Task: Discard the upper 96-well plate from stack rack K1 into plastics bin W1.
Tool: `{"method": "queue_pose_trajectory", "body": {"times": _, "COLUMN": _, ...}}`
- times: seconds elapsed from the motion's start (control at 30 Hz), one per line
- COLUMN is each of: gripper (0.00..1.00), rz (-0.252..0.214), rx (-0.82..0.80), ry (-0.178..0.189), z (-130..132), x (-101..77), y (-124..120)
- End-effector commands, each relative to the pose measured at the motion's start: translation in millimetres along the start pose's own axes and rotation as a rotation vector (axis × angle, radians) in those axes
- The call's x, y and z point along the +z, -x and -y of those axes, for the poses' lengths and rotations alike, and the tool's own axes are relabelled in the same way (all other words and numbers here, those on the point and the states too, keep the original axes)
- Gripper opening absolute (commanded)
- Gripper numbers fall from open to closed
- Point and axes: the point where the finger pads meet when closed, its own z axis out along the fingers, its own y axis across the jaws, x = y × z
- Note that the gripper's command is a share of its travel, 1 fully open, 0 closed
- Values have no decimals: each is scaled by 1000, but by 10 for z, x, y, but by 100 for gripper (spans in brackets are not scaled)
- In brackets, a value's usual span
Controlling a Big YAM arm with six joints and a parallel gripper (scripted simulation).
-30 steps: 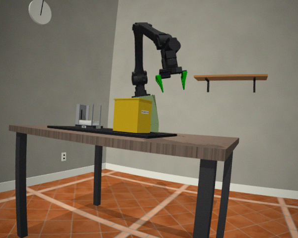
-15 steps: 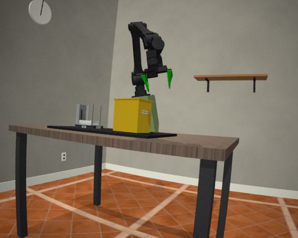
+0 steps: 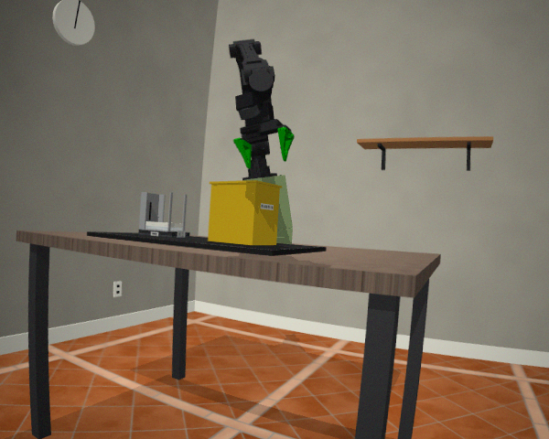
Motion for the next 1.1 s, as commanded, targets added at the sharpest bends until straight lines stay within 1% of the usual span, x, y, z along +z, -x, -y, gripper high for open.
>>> {"method": "queue_pose_trajectory", "body": {"times": 0.0, "gripper": 100, "rz": 46, "rx": 56, "ry": 18, "z": 160, "x": -225, "y": 158}}
{"method": "queue_pose_trajectory", "body": {"times": 0.13, "gripper": 100, "rz": 47, "rx": 34, "ry": 16, "z": 357, "x": -260, "y": 188}}
{"method": "queue_pose_trajectory", "body": {"times": 0.23, "gripper": 100, "rz": 51, "rx": 155, "ry": 2, "z": 517, "x": -286, "y": 196}}
{"method": "queue_pose_trajectory", "body": {"times": 0.3, "gripper": 100, "rz": 51, "rx": 155, "ry": 2, "z": 517, "x": -286, "y": 196}}
{"method": "queue_pose_trajectory", "body": {"times": 0.33, "gripper": 100, "rz": 33, "rx": 187, "ry": -7, "z": 570, "x": -206, "y": 156}}
{"method": "queue_pose_trajectory", "body": {"times": 0.37, "gripper": 100, "rz": 50, "rx": 190, "ry": 1, "z": 610, "x": -303, "y": 195}}
{"method": "queue_pose_trajectory", "body": {"times": 0.53, "gripper": 100, "rz": 53, "rx": 167, "ry": 1, "z": 855, "x": -348, "y": 211}}
{"method": "queue_pose_trajectory", "body": {"times": 0.57, "gripper": 100, "rz": 56, "rx": 223, "ry": -6, "z": 912, "x": -357, "y": 210}}
{"method": "queue_pose_trajectory", "body": {"times": 0.67, "gripper": 100, "rz": 57, "rx": 322, "ry": -18, "z": 1066, "x": -384, "y": 193}}
{"method": "queue_pose_trajectory", "body": {"times": 0.8, "gripper": 100, "rz": 58, "rx": 323, "ry": -13, "z": 1252, "x": -421, "y": 186}}
{"method": "queue_pose_trajectory", "body": {"times": 0.87, "gripper": 100, "rz": 58, "rx": 323, "ry": -13, "z": 1252, "x": -421, "y": 186}}
{"method": "queue_pose_trajectory", "body": {"times": 0.9, "gripper": 100, "rz": 47, "rx": 356, "ry": -27, "z": 1315, "x": -364, "y": 151}}
{"method": "queue_pose_trajectory", "body": {"times": 0.93, "gripper": 100, "rz": 60, "rx": 389, "ry": -26, "z": 1362, "x": -440, "y": 167}}
{"method": "queue_pose_trajectory", "body": {"times": 1.0, "gripper": 100, "rz": 58, "rx": 455, "ry": -35, "z": 1463, "x": -458, "y": 139}}
{"method": "queue_pose_trajectory", "body": {"times": 1.07, "gripper": 100, "rz": 60, "rx": 457, "ry": -29, "z": 1549, "x": -477, "y": 133}}
